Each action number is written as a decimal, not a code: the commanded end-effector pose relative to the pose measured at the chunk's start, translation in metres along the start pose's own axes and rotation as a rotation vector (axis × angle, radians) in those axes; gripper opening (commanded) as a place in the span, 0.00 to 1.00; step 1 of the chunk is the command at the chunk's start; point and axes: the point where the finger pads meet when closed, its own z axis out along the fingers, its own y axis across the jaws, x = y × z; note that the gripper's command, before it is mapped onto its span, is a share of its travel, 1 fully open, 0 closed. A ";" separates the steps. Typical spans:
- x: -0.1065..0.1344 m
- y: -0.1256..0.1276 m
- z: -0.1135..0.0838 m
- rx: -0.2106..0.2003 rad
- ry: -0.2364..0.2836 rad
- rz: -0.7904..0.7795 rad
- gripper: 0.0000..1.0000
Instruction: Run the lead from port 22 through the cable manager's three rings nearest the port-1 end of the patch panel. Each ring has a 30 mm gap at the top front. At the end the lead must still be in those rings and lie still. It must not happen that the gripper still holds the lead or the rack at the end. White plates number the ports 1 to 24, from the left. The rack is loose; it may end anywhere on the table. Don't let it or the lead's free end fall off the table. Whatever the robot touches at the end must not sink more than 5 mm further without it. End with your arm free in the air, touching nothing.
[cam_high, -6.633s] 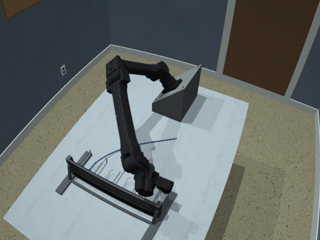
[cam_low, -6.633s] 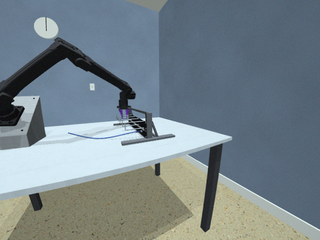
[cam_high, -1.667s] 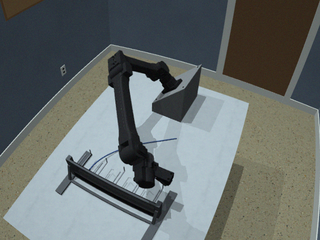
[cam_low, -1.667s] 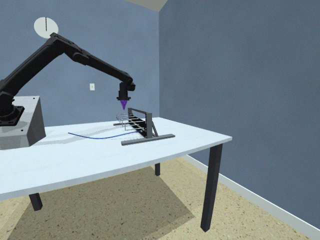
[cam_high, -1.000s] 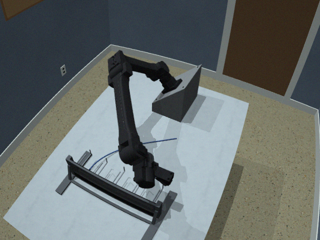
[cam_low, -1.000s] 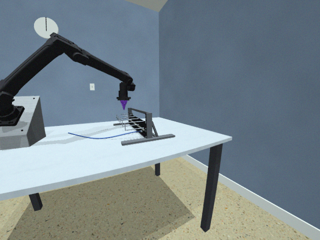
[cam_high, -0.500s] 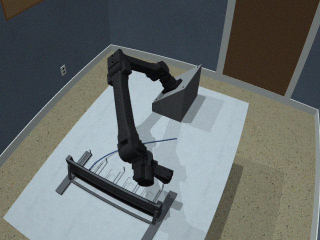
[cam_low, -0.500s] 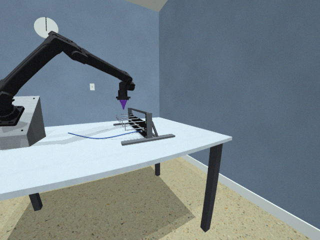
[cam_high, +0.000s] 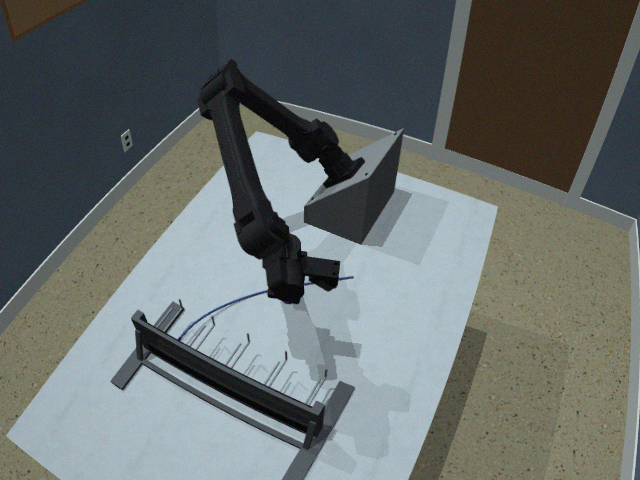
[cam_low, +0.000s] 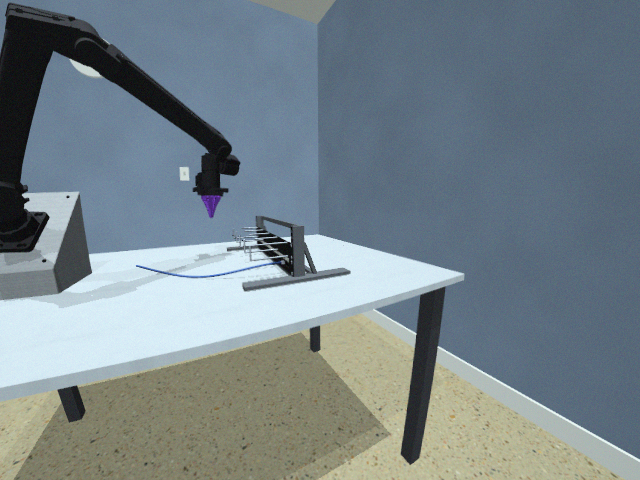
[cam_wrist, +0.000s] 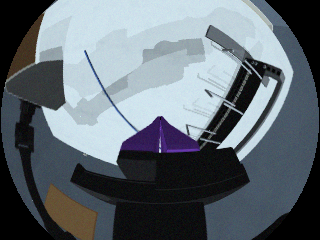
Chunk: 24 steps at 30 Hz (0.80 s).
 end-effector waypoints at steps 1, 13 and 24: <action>0.002 0.043 -0.029 0.097 -0.008 -0.168 0.00; 0.009 0.160 0.002 0.089 0.001 -0.380 0.00; 0.008 0.160 0.003 0.090 0.004 -0.392 0.32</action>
